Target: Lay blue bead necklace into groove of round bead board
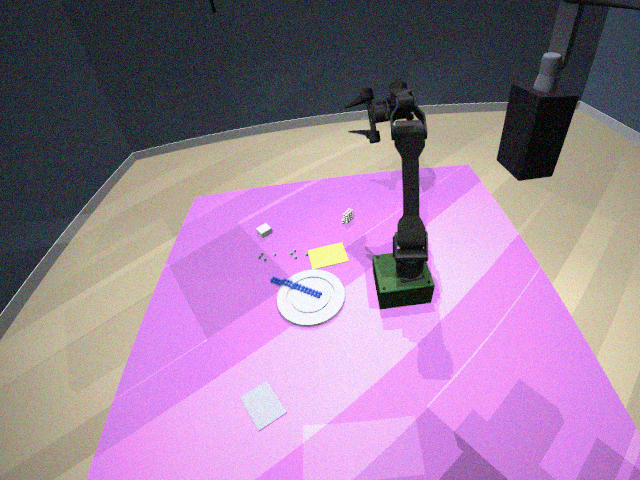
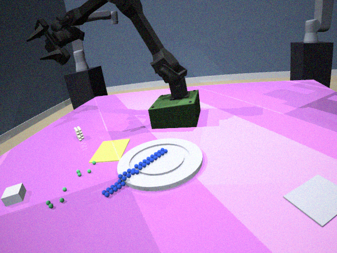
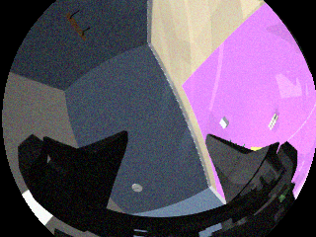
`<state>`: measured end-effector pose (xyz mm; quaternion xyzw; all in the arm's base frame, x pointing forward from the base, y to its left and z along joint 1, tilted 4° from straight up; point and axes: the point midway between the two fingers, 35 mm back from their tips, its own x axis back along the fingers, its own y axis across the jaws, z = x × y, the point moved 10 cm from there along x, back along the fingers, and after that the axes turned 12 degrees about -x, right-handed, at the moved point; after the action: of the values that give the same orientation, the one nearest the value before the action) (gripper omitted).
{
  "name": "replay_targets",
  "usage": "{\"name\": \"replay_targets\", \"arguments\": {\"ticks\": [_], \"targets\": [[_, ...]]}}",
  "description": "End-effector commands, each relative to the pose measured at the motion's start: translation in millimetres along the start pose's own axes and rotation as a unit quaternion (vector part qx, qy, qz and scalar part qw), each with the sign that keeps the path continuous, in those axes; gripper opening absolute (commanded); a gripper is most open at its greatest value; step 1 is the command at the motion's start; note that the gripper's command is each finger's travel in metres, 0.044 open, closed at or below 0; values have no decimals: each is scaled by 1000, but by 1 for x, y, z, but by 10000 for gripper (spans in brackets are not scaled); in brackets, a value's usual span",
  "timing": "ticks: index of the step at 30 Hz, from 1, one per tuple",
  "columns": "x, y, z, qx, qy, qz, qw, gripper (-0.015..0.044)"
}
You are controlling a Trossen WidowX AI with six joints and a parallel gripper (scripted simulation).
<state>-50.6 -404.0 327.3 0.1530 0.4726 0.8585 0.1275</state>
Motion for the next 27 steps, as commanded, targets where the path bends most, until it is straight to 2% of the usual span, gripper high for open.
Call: {"name": "replay_targets", "arguments": {"ticks": [1, 6, 27], "targets": [[-1, 0, 0, 0, 0, 1, 1000, 374], [-32, -9, 3, 8, 0, 34, 999, 250], [-163, -73, 45, 80, 12, 211, 974, 250]]}}
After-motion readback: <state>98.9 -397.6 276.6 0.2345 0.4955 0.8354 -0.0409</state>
